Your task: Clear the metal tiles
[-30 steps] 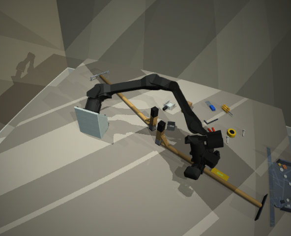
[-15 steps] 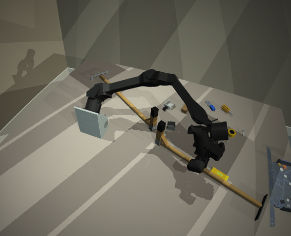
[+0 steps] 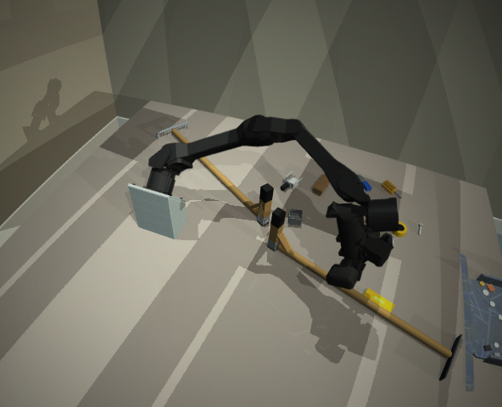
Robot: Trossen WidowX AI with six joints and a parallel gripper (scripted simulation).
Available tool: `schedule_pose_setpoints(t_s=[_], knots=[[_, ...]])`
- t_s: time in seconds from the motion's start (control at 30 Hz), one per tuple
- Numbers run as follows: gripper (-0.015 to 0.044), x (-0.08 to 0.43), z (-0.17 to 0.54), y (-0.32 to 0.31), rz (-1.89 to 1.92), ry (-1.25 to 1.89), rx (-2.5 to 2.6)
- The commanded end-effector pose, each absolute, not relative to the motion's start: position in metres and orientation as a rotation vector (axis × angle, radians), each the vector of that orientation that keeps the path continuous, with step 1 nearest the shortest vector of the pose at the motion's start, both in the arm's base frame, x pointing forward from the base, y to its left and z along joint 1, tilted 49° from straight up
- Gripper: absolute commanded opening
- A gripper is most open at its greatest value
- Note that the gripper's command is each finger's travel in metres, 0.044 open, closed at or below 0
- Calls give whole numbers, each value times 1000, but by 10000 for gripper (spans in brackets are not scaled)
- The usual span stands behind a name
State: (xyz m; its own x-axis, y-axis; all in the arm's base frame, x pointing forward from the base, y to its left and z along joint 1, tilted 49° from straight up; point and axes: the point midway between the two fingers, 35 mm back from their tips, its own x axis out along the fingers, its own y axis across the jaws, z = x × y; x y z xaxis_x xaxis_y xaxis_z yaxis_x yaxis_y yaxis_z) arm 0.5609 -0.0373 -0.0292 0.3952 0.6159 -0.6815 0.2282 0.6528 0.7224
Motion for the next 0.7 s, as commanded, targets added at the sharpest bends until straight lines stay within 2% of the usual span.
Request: schedule_pose_setpoints(t_s=[0.0,0.4,0.67], knots=[[0,560,-26,-56,303,1160,860],[0,551,-19,-101,354,1132,824],[0,552,-23,-99,357,1131,822]])
